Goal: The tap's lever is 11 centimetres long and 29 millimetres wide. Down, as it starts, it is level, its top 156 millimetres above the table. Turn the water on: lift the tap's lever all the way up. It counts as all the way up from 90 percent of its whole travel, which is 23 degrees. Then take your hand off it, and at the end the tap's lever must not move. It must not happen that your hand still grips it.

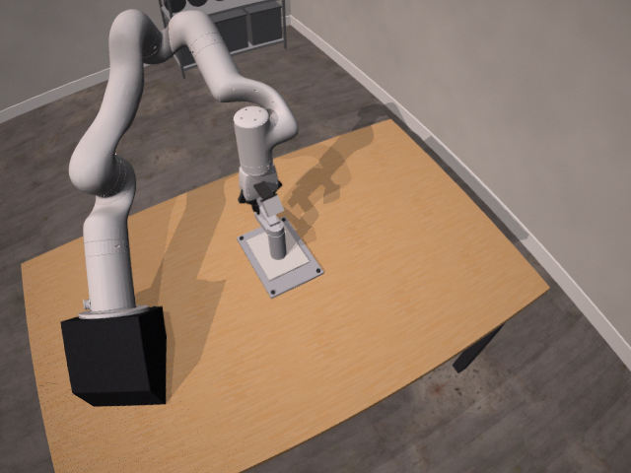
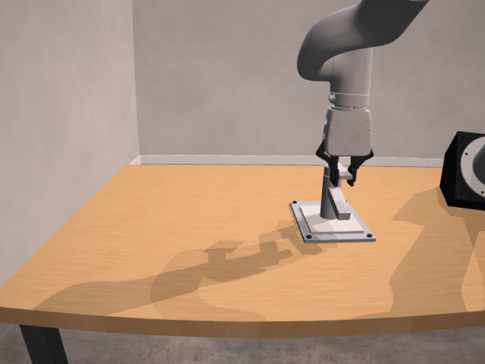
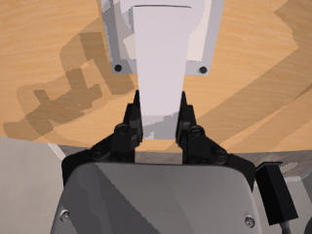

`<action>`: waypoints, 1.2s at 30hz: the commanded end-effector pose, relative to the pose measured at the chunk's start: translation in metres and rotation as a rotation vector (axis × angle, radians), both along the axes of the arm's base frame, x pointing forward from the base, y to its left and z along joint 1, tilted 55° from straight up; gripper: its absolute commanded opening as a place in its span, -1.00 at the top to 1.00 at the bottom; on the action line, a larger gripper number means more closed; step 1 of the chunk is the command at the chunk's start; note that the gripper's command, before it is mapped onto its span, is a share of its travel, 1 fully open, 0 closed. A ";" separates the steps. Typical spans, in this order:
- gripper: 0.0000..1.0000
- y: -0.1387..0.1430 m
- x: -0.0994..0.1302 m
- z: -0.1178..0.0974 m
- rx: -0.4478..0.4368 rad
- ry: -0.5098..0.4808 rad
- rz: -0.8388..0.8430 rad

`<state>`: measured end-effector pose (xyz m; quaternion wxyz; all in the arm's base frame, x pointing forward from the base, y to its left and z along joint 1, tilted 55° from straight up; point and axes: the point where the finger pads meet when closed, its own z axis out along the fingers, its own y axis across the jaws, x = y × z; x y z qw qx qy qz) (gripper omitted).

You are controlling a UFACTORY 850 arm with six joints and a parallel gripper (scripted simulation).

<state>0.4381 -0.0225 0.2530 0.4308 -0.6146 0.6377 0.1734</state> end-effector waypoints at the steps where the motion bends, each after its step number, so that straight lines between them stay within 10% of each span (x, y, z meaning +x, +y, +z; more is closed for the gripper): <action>1: 1.00 0.000 0.000 0.000 -0.001 -0.001 -0.001; 36: 1.00 -0.030 -0.008 0.008 -0.001 -0.001 -0.001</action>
